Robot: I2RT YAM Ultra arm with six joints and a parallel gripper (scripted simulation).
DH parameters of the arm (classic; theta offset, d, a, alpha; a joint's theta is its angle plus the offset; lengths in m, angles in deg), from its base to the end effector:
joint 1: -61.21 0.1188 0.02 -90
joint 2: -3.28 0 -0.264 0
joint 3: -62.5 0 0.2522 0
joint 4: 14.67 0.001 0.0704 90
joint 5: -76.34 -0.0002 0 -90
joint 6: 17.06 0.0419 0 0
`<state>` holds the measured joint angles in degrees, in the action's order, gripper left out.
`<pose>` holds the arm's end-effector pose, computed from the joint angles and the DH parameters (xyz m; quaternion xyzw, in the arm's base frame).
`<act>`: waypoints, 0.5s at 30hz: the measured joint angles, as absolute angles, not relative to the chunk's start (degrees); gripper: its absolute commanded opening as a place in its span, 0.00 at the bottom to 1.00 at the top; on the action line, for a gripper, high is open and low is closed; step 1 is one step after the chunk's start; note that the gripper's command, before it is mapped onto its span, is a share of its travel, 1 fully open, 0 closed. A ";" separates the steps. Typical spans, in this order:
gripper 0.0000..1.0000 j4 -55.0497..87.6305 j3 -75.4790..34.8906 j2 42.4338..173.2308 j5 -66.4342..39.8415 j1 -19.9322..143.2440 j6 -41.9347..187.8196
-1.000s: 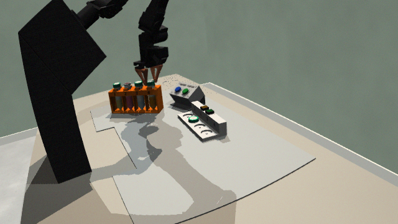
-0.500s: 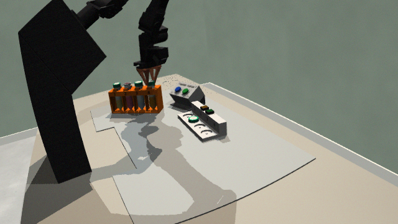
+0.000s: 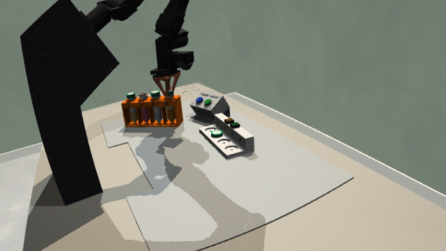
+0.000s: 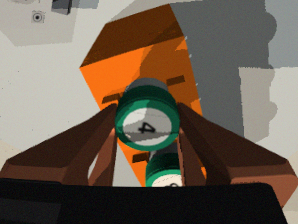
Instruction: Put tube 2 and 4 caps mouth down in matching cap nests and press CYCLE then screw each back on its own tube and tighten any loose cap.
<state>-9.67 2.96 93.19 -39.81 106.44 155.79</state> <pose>0.2414 0.2185 0.1926 0.3773 0.7858 0.3139 0.3764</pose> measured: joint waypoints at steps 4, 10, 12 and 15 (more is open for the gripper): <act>0.00 -9.64 2.96 93.16 -39.81 106.44 145.02; 0.00 -9.60 2.96 93.12 -39.81 106.46 131.57; 0.00 -9.58 2.96 93.12 -39.81 106.46 126.63; 0.00 -9.56 2.96 93.10 -39.83 106.46 118.72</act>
<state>-9.56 2.96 93.10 -39.83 106.46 118.72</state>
